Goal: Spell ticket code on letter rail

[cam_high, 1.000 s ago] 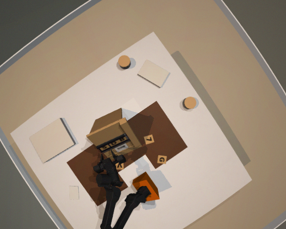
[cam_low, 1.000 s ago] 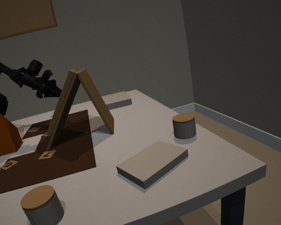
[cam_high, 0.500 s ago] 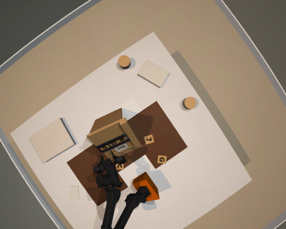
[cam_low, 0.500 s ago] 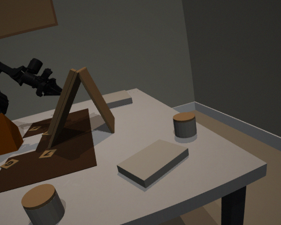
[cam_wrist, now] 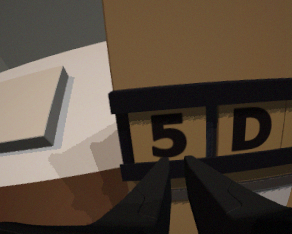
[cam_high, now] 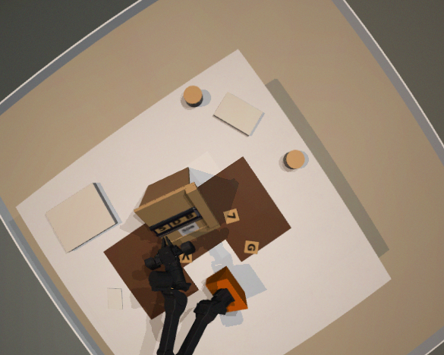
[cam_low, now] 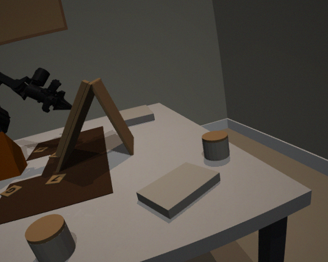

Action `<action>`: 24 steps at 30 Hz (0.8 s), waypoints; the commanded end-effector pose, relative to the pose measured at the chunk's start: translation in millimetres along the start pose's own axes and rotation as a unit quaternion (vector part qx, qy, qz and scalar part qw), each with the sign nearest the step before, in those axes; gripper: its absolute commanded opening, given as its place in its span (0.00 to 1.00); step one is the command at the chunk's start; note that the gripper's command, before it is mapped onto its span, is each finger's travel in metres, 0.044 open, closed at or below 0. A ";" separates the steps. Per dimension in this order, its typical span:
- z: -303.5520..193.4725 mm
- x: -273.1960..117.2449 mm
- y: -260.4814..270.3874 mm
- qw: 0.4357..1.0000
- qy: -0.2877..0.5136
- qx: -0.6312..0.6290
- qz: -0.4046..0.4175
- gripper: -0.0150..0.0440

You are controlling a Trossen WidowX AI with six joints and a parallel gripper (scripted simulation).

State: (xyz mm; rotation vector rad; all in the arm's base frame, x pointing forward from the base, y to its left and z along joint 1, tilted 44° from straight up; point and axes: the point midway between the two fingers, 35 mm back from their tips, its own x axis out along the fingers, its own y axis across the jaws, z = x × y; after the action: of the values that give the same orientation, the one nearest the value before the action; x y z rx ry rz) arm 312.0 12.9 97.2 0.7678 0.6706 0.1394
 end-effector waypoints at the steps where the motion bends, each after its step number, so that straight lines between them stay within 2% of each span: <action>1: -0.2 0.2 -0.2 1.000 0.000 0.000 0.000 0.25; 10: 0.9 2.4 0.3 1.000 0.013 -0.002 -0.003 0.25; 24: 17.8 20.6 27.3 0.960 0.281 -0.013 -0.012 0.25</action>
State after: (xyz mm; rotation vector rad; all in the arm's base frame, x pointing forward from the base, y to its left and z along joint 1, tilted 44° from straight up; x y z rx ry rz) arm 336.0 22.3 104.5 0.7009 1.0300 0.2514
